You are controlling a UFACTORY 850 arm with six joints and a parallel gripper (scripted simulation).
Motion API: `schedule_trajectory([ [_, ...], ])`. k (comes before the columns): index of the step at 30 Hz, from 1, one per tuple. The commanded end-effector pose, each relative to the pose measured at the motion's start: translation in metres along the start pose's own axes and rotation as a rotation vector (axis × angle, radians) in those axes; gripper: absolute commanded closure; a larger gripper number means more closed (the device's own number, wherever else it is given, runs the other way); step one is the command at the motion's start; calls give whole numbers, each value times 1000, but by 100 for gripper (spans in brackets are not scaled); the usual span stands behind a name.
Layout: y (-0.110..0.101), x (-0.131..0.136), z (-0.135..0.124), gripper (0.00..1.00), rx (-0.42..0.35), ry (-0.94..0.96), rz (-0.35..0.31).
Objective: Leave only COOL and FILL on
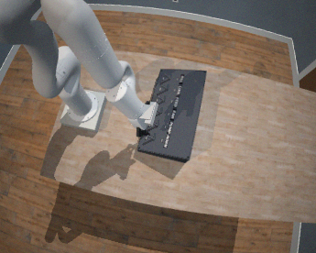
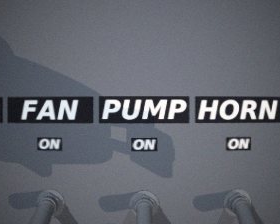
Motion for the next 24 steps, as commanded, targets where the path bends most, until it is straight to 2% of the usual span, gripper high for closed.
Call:
schedule_trajectory([
  [1,0,0,1,0,0,0,2],
  [24,0,0,1,0,0,0,2],
])
Point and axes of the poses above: the point where the finger pads meet when closed, its own y axis out along the fingers, its own x axis across the jaws, z = x × y, the point moved 5 cm from there along -y, back along the fingers, and after that the axes turned 13 degrees about y, right-handed, at the moved point
